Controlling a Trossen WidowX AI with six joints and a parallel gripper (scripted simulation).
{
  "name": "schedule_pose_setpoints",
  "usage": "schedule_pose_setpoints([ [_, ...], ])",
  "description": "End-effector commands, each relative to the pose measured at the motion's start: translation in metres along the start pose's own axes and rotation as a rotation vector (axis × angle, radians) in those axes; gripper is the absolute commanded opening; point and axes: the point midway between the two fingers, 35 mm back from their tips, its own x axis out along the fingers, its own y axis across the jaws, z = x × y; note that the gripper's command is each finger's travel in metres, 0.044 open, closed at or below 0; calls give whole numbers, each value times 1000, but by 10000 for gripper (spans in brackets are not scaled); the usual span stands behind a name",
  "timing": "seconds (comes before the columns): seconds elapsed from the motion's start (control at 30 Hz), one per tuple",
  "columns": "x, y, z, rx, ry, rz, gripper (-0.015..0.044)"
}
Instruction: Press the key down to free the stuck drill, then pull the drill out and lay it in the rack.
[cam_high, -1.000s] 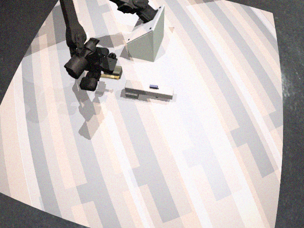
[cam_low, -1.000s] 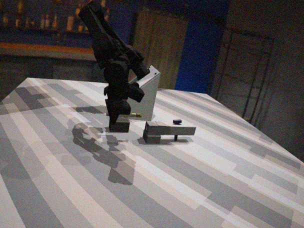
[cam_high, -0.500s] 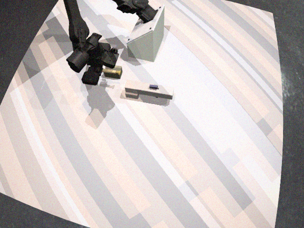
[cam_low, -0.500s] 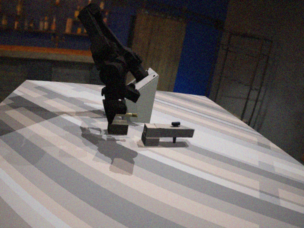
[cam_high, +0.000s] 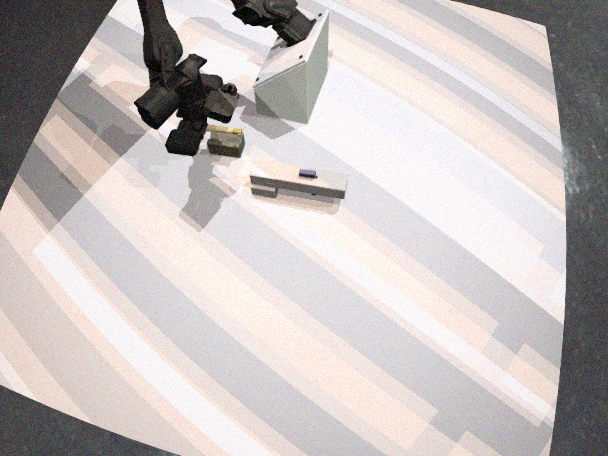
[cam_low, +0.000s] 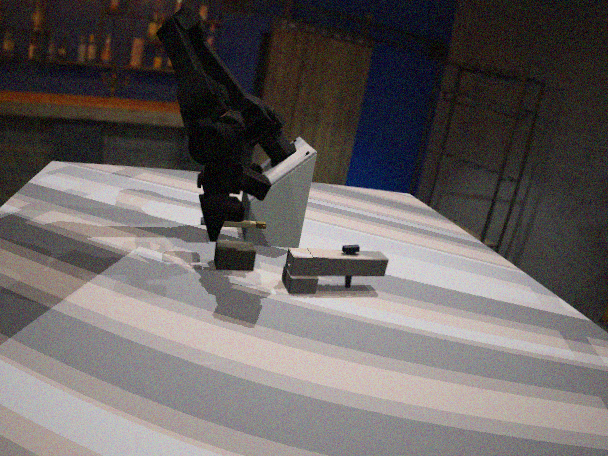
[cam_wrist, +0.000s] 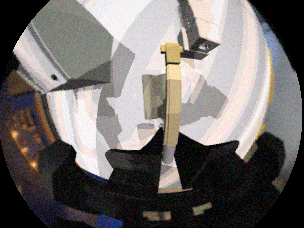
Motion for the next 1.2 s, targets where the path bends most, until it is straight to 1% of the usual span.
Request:
schedule_pose_setpoints([
  [0.0,-1,7,-2,0,-3,-6,0],
  [0.13,-1,13,-3,-1,-3,-6,0],
  [0.53,22,13,-4,-1,-2,-5,0],
  [1.17,42,13,-5,-1,-1,-5,0],
])
